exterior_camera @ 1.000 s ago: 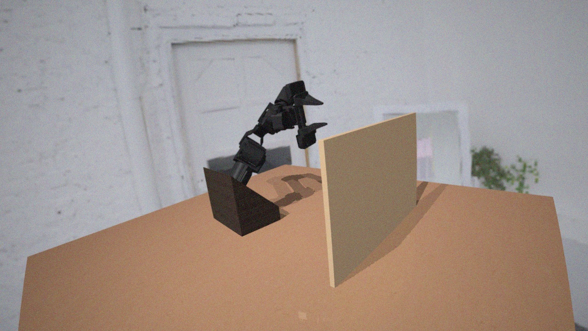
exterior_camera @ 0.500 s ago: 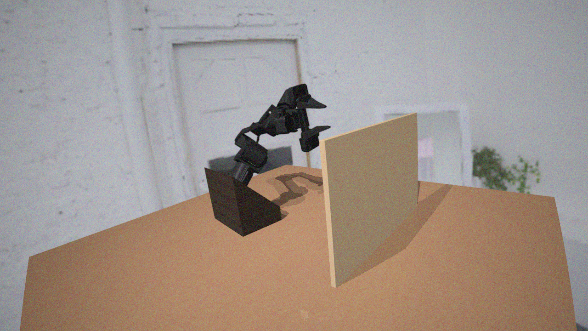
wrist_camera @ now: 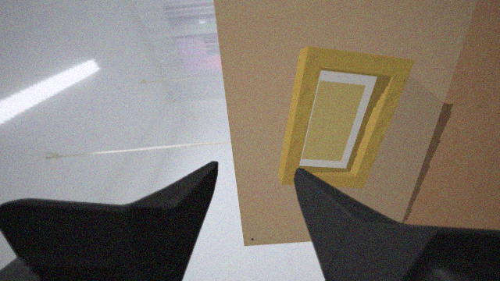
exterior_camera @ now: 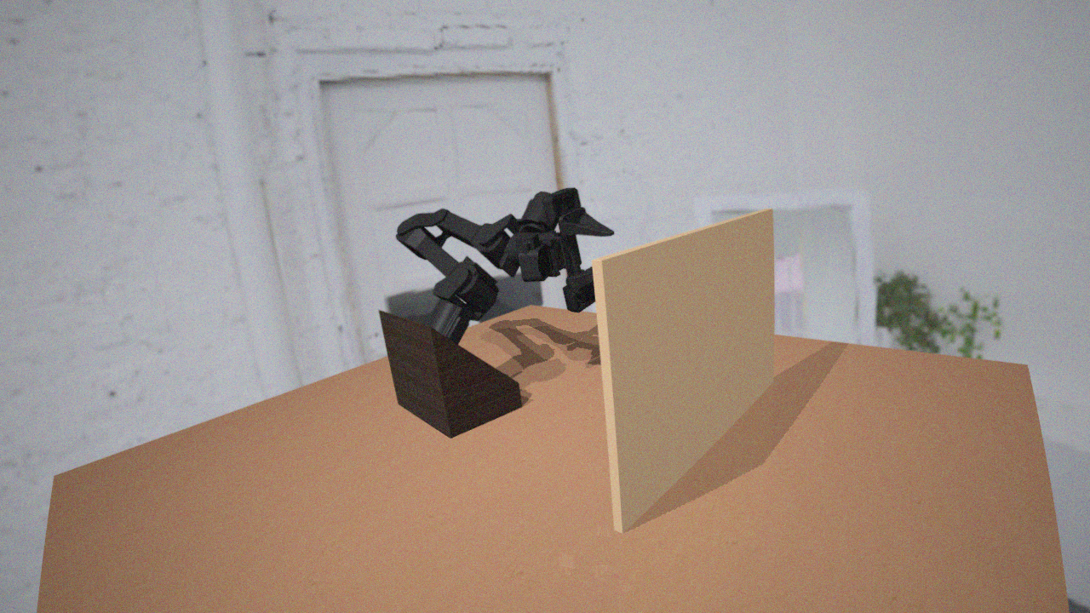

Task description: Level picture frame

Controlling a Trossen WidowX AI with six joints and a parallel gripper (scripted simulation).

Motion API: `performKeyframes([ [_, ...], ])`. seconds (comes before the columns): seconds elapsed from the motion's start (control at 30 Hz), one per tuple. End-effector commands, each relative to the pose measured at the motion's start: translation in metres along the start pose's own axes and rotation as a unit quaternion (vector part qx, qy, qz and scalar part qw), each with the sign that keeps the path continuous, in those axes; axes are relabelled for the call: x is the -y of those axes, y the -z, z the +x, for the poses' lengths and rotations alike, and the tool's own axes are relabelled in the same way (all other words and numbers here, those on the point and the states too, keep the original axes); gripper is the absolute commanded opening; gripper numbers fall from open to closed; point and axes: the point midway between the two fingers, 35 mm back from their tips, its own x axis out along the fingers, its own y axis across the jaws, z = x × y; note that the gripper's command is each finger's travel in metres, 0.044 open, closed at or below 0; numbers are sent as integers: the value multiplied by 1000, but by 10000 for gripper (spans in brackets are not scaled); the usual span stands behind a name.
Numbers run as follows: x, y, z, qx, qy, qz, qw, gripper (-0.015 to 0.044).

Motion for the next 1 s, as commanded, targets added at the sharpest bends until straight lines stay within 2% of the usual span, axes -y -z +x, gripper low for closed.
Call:
performKeyframes([
  [0.0,0,1,-2,-1,-4,-2,1000,260],
  [0.37,1,2,2,-2,-4,-2,1000,260],
  [0.97,41,-2,68,-3,-5,-1,1000,260],
])
